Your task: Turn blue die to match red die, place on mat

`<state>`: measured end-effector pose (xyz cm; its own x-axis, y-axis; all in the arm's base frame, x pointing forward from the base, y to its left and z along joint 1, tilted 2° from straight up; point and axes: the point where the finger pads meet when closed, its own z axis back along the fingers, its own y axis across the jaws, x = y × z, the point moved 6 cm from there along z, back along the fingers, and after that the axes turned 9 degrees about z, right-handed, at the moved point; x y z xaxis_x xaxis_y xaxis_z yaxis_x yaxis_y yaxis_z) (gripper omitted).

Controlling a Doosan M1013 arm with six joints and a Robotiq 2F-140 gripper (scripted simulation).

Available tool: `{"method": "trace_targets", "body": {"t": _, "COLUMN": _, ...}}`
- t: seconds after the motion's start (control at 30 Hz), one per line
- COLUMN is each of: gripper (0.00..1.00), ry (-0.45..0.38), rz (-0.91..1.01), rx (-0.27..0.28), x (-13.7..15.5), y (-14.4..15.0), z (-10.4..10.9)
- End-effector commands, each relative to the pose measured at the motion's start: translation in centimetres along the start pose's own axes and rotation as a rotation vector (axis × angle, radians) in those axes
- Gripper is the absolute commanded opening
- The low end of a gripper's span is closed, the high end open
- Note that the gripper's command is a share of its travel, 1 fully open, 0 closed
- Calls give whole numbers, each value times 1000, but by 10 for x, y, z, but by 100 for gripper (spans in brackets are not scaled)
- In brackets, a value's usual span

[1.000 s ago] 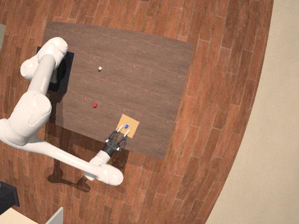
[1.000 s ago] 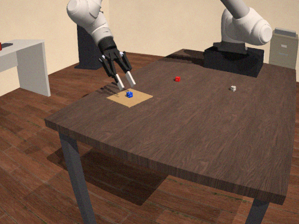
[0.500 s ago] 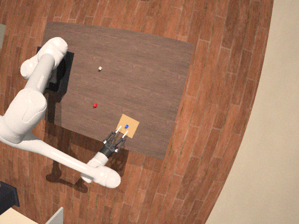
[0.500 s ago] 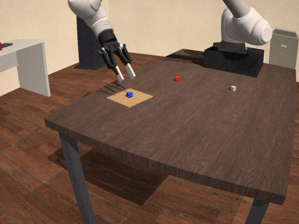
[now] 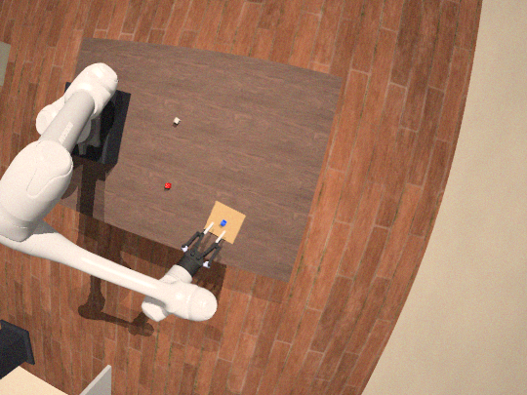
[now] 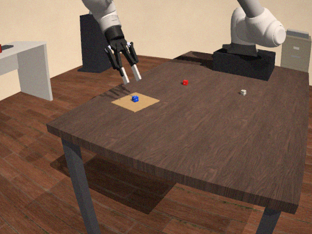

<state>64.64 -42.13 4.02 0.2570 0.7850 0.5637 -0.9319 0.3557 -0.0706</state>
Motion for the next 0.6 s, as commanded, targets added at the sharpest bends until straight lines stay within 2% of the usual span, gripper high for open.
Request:
{"method": "trace_targets", "body": {"t": 0.0, "gripper": 40, "ry": 99, "rz": -1, "rx": 15, "x": 8, "y": 0, "z": 0}}
{"method": "trace_targets", "body": {"t": 0.2, "gripper": 40, "ry": 119, "rz": -2, "rx": 20, "x": 14, "y": -1, "z": -1}}
{"method": "trace_targets", "body": {"t": 0.37, "gripper": 40, "ry": 255, "rz": -6, "rx": 50, "x": 23, "y": -1, "z": -4}}
{"method": "trace_targets", "body": {"t": 0.43, "gripper": 40, "ry": 255, "rz": -6, "rx": 50, "x": 23, "y": -1, "z": -4}}
{"method": "trace_targets", "body": {"t": 0.57, "gripper": 40, "ry": 357, "rz": -2, "rx": 56, "x": 32, "y": -4, "z": -5}}
